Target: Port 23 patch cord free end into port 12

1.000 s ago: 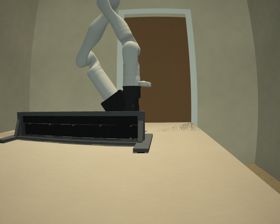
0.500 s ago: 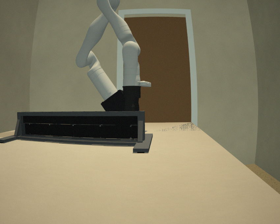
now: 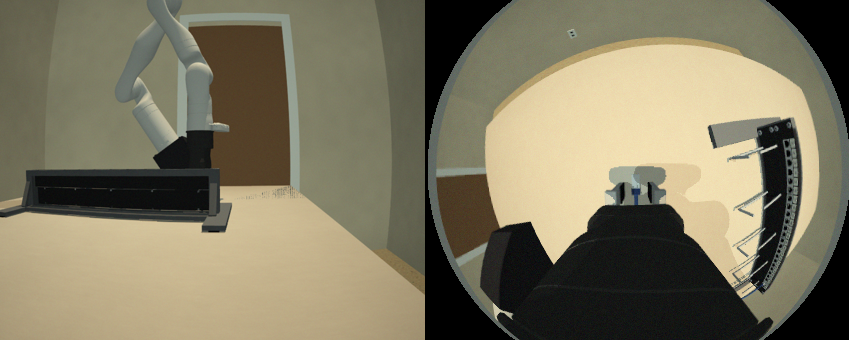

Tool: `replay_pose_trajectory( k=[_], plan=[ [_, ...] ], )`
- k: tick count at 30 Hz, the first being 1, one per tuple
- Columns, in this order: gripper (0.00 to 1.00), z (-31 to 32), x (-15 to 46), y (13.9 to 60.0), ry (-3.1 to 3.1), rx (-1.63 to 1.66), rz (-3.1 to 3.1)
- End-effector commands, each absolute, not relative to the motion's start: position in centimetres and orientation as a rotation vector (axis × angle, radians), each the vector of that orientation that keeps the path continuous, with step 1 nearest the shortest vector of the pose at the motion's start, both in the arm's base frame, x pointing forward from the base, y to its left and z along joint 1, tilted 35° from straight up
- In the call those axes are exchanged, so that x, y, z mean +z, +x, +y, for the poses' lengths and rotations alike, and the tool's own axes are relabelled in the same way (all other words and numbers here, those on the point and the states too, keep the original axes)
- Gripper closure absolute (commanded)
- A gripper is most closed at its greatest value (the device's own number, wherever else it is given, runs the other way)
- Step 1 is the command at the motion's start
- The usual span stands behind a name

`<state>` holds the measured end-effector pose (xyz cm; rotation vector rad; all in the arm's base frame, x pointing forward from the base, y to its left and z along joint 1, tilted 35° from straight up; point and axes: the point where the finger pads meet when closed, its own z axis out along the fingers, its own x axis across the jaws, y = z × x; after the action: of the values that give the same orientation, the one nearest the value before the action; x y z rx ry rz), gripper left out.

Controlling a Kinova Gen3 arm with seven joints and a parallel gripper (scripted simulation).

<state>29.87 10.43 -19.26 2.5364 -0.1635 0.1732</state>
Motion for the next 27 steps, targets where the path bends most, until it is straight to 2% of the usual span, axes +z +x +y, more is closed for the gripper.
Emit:
replay_pose_trajectory(
  k=[1,27],
  plan=[
    [0.27,10.60,-19.31,30.16,2.541,0.177,-0.153],
    [0.27,10.36,-19.20,29.97,2.538,0.174,-0.154]
  ],
)
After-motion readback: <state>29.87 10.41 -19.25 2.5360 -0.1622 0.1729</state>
